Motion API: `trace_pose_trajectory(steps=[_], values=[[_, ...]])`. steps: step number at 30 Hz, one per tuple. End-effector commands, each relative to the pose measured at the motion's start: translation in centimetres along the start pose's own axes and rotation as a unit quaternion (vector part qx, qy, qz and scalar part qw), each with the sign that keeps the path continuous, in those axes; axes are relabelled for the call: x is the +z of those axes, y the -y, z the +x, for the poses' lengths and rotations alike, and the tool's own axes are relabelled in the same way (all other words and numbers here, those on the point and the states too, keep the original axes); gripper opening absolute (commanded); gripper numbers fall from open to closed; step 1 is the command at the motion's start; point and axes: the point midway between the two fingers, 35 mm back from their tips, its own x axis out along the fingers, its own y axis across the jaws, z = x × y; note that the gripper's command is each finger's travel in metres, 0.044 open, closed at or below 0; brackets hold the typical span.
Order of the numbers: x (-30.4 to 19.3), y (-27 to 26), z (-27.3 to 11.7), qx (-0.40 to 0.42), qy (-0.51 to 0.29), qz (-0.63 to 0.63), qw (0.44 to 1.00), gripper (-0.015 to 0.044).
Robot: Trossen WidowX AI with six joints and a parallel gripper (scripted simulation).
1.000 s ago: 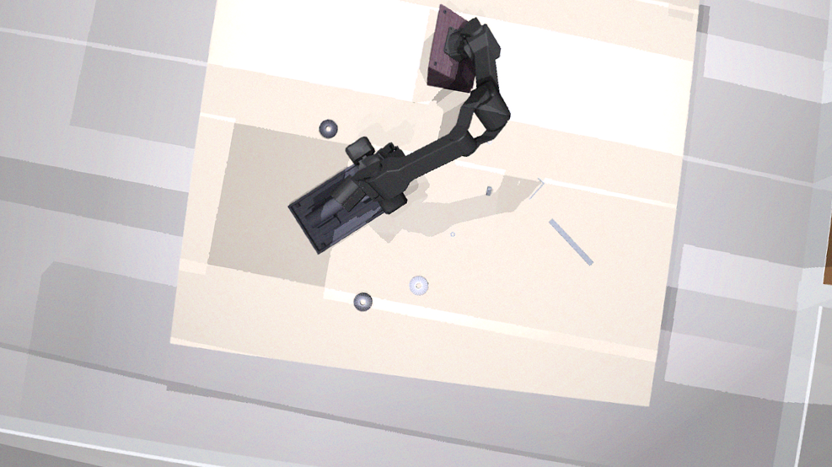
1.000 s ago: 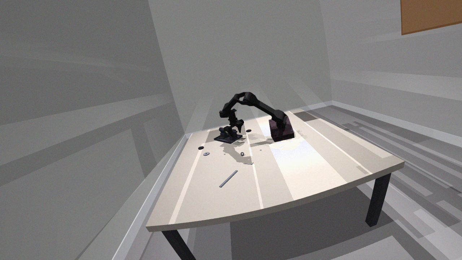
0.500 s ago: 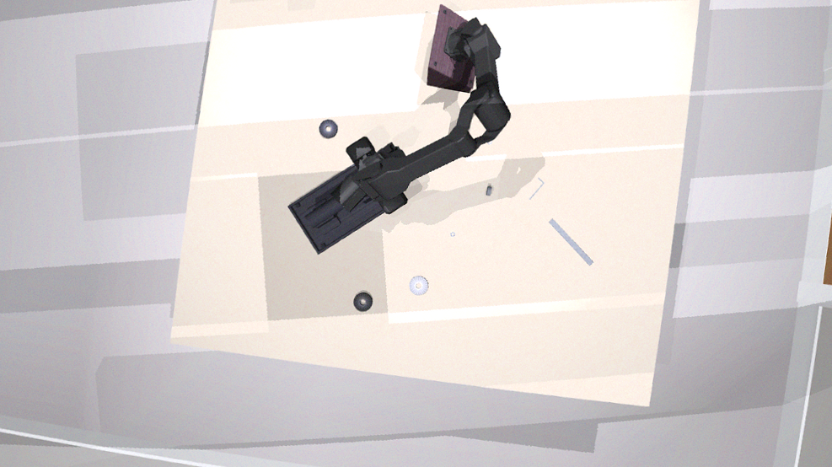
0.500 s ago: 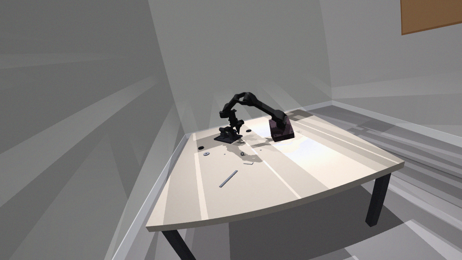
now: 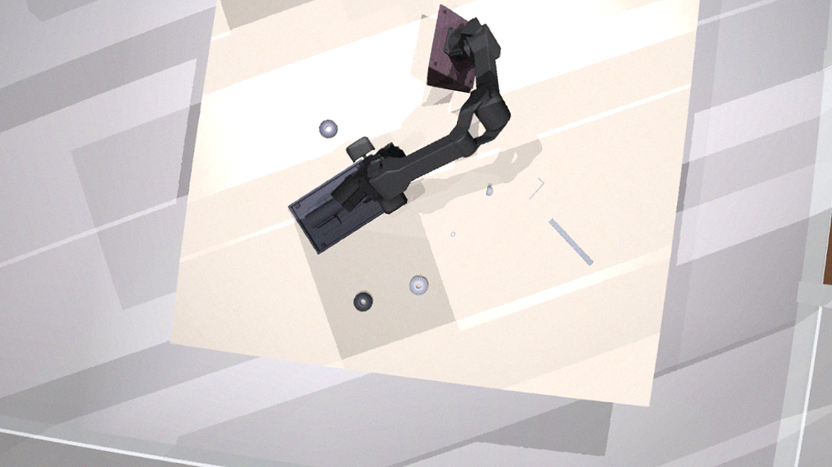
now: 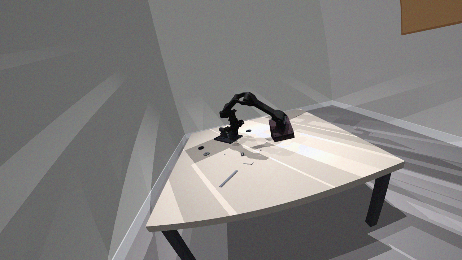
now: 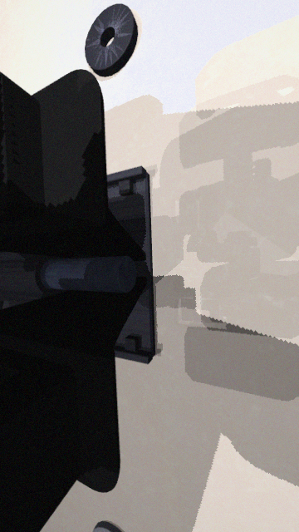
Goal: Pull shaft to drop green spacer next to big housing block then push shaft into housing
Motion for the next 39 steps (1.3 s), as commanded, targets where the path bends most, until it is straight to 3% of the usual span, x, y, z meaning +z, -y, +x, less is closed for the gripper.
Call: trace_pose_trajectory(steps=[1, 39], values=[[0.2, 0.0, 0.0, -0.003, 0.000, 0.000, 1.000, 0.0000], [1.5, 0.0, 0.0, -0.004, 0.001, 0.000, 1.000, 0.0000]])
